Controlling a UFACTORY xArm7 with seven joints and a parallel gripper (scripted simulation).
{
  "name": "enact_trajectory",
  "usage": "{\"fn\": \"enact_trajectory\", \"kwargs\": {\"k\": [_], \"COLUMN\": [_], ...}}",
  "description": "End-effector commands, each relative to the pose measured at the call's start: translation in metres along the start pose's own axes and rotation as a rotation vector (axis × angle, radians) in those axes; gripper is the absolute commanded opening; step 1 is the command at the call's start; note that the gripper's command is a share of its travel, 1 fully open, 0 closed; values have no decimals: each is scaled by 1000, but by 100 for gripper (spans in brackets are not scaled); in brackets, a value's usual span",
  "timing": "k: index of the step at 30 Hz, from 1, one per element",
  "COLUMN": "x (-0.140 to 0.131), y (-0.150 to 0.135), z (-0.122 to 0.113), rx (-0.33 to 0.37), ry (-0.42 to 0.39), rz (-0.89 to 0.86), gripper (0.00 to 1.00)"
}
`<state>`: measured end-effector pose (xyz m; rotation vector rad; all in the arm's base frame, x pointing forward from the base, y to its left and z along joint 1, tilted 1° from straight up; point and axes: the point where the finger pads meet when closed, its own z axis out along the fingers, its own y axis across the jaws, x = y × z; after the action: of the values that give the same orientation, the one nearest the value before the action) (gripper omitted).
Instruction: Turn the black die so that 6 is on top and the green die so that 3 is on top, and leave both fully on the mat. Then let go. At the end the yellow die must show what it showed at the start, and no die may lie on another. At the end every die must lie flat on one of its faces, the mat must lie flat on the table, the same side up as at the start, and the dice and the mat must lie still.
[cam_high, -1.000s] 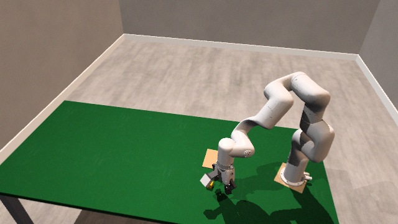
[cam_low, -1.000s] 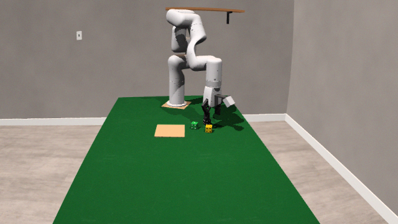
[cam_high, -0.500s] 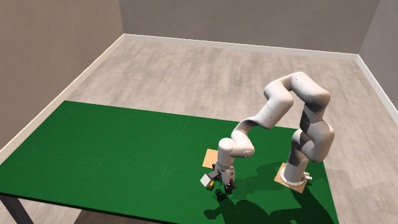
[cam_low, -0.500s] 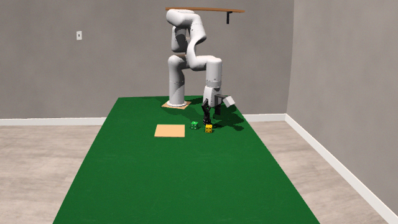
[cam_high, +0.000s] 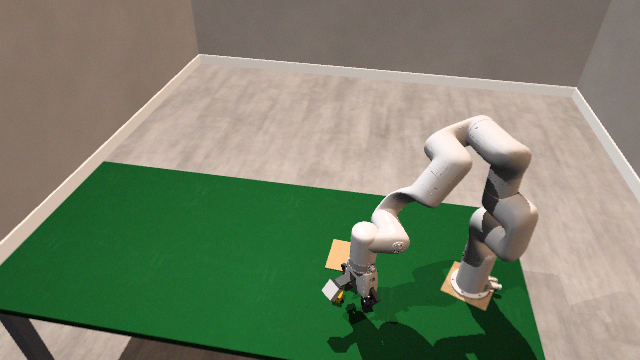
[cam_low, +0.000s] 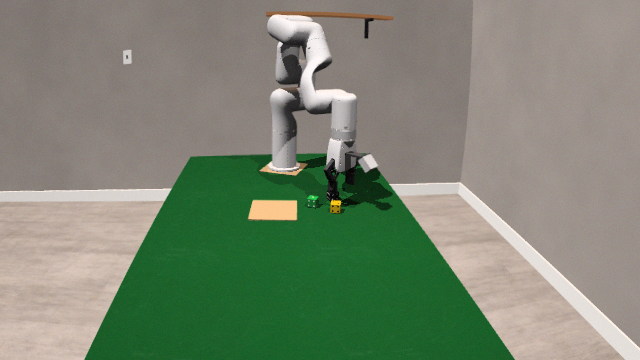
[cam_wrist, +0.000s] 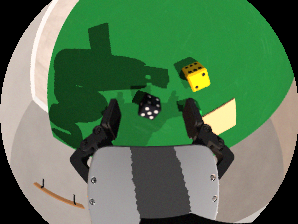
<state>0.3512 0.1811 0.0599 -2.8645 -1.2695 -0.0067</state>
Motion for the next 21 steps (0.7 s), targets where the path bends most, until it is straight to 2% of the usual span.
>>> {"fn": "enact_trajectory", "kwargs": {"k": [1, 5, 9, 11, 17, 21], "x": [1, 1, 1, 1, 1, 1], "y": [1, 0, 0, 0, 0, 0], "z": [-5, -22, -51, -51, -90, -100], "rx": [-1, -1, -1, -1, -1, -1], "ry": [4, 4, 4, 4, 4, 4], "rz": [0, 0, 0, 0, 0, 0], "gripper": [100, 100, 100, 100, 100, 100]}}
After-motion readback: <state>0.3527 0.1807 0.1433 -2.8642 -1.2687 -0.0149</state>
